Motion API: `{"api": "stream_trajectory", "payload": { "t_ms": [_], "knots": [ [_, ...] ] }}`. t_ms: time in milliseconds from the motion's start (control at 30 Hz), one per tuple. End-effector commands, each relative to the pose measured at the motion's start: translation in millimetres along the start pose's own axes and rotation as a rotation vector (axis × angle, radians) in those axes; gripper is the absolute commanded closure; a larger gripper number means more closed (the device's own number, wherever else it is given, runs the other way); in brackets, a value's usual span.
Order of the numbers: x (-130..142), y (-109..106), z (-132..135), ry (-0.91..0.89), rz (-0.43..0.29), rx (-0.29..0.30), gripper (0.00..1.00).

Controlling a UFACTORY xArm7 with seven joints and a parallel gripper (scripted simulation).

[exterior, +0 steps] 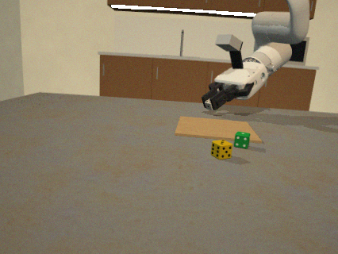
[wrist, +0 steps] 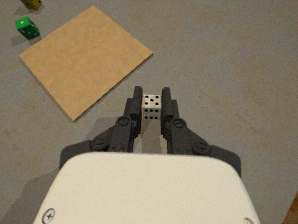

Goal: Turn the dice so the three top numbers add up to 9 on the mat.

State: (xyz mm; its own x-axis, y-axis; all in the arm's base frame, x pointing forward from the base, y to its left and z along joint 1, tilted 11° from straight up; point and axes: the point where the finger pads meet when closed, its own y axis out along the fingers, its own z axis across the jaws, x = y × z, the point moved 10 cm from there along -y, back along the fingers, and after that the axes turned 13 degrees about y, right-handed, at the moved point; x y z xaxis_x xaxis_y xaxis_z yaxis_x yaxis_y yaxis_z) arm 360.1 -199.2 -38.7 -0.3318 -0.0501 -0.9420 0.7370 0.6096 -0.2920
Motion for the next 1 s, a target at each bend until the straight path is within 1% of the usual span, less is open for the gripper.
{"api": "stream_trajectory", "payload": {
  "t_ms": [0, 967],
  "knots": [
    [-1.0, -0.7, 0.9, -0.002, 0.0, 0.002, 0.85],
    [4.4, 2.3, 2.2, -0.002, 0.001, 0.002, 0.85]
  ]
}}
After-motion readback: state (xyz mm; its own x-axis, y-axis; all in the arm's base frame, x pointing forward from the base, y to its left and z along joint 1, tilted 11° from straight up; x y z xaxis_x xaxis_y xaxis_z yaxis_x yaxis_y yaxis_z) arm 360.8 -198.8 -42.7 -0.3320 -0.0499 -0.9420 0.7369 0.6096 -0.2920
